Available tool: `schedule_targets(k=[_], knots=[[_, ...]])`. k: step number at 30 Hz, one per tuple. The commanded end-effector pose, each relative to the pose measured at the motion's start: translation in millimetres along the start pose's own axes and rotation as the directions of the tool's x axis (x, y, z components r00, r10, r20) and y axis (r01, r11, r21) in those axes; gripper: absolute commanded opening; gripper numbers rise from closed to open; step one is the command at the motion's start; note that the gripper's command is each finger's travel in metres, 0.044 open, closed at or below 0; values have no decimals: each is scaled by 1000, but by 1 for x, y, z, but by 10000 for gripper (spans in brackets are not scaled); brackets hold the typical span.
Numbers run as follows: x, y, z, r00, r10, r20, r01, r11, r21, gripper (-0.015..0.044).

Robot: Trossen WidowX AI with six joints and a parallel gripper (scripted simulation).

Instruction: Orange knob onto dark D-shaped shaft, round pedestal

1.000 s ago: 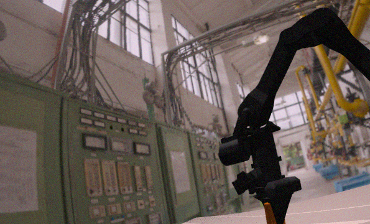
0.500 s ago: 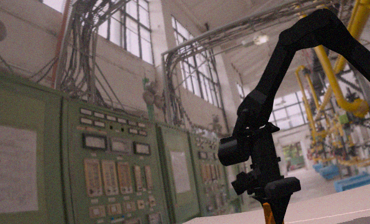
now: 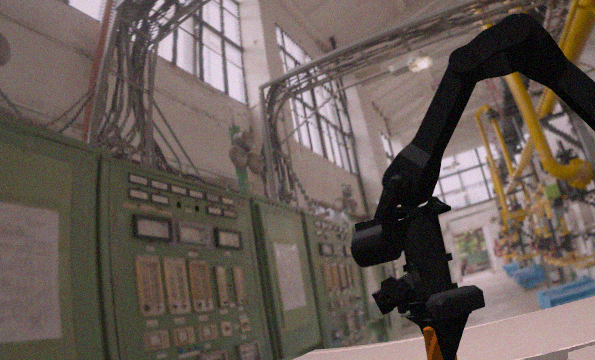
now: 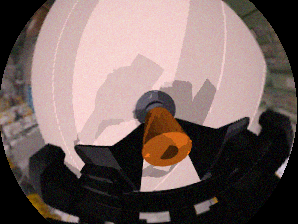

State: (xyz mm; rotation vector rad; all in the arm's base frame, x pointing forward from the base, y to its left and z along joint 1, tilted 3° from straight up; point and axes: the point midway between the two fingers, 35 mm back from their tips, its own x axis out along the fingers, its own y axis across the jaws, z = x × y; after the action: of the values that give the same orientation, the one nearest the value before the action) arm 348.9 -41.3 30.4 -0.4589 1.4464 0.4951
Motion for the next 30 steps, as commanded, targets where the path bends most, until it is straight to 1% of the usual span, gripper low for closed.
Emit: schedule_targets(k=[1,6,10,12,30], knots=[[-3,1,-1,1000,2,2,-2,1000,-2,0],[-5,1,-1,1000,2,2,-2,1000,-28,0],[-5,0,0,1000,2,2,-1,985,-170,0],[-5,-1,0,1000,2,2,-1,978,-210,0],[0,-1,1,1000,2,2,-1,978,-210,0]])
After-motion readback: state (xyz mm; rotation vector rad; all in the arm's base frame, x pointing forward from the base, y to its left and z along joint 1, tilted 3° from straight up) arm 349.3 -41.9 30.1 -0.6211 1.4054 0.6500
